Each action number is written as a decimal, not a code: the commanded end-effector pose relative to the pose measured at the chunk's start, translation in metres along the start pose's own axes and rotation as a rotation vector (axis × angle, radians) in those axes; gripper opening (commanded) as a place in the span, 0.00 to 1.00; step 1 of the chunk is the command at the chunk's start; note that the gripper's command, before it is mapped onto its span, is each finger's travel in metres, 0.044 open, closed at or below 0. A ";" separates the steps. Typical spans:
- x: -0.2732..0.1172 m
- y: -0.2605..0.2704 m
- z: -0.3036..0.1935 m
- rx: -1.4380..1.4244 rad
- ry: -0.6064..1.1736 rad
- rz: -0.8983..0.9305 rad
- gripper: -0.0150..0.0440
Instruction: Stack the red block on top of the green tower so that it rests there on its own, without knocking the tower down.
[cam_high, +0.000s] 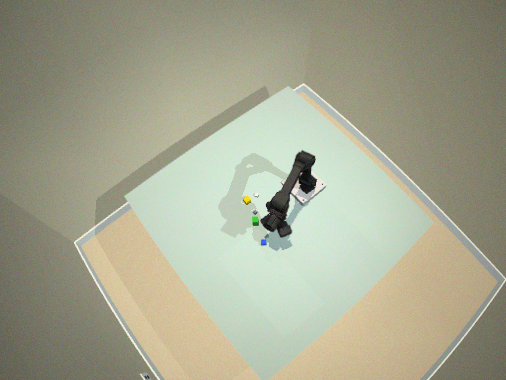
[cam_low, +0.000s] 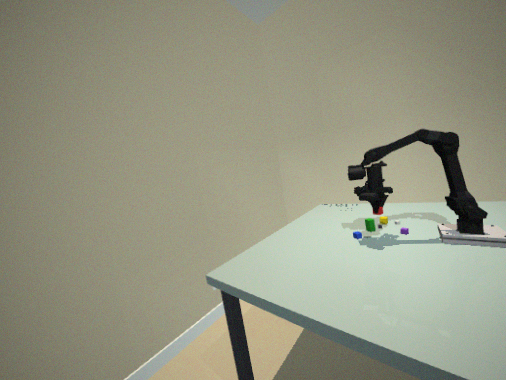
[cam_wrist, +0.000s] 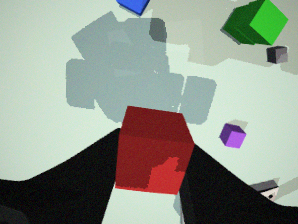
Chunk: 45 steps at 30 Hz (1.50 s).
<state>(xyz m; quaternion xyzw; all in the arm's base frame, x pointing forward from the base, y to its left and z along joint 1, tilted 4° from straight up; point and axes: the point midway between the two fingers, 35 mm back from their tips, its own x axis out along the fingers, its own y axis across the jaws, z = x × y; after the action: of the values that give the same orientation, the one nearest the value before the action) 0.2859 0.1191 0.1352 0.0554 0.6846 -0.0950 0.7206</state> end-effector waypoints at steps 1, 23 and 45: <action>0.000 -0.012 0.019 -0.005 0.002 0.002 0.25; 0.002 -0.095 0.088 -0.004 -0.003 -0.010 0.25; 0.060 -0.093 0.086 -0.004 -0.003 -0.010 0.25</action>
<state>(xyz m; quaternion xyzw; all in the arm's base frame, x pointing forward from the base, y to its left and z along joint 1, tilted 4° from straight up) 0.3541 0.0077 0.0987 0.0538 0.6791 -0.0980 0.7254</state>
